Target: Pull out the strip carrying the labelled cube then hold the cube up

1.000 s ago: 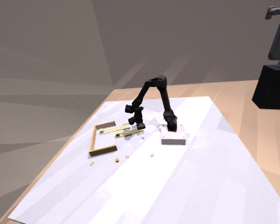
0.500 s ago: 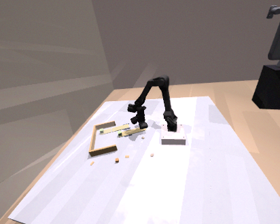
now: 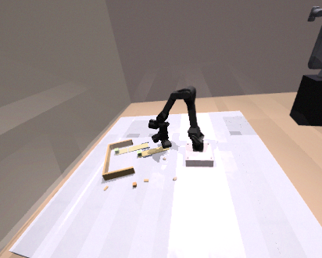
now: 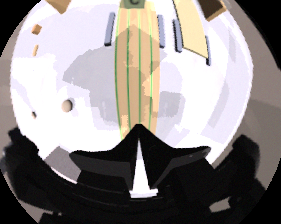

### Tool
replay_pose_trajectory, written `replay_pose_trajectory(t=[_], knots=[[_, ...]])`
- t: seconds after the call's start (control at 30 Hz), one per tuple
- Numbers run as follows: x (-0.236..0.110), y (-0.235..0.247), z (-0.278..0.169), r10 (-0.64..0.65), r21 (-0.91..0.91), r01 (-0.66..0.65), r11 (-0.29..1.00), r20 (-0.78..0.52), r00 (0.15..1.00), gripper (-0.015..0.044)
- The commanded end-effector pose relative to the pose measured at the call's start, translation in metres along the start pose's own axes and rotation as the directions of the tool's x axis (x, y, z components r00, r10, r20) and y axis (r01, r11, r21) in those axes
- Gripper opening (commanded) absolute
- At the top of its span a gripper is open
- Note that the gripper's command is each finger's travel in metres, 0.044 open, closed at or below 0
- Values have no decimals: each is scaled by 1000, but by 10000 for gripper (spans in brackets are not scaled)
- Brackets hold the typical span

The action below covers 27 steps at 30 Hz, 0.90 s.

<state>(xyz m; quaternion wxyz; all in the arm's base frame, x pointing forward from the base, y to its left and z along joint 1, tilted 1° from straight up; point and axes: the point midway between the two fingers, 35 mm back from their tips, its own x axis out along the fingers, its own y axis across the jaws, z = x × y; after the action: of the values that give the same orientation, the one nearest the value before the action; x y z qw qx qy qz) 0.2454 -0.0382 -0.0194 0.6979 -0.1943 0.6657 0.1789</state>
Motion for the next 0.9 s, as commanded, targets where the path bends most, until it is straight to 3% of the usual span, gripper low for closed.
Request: replay_pose_trajectory(t=[0.0, 0.6, 0.77, 0.87], knots=[[5, 5, -11, 14, 1, -14, 1000, -32, 999, 0], [5, 5, -11, 14, 1, -14, 1000, -32, 999, 0], [-40, -1, 2, 13, 1, -13, 1000, -29, 1000, 0], [-43, -1, 2, 14, 1, -13, 1000, -31, 999, 0]])
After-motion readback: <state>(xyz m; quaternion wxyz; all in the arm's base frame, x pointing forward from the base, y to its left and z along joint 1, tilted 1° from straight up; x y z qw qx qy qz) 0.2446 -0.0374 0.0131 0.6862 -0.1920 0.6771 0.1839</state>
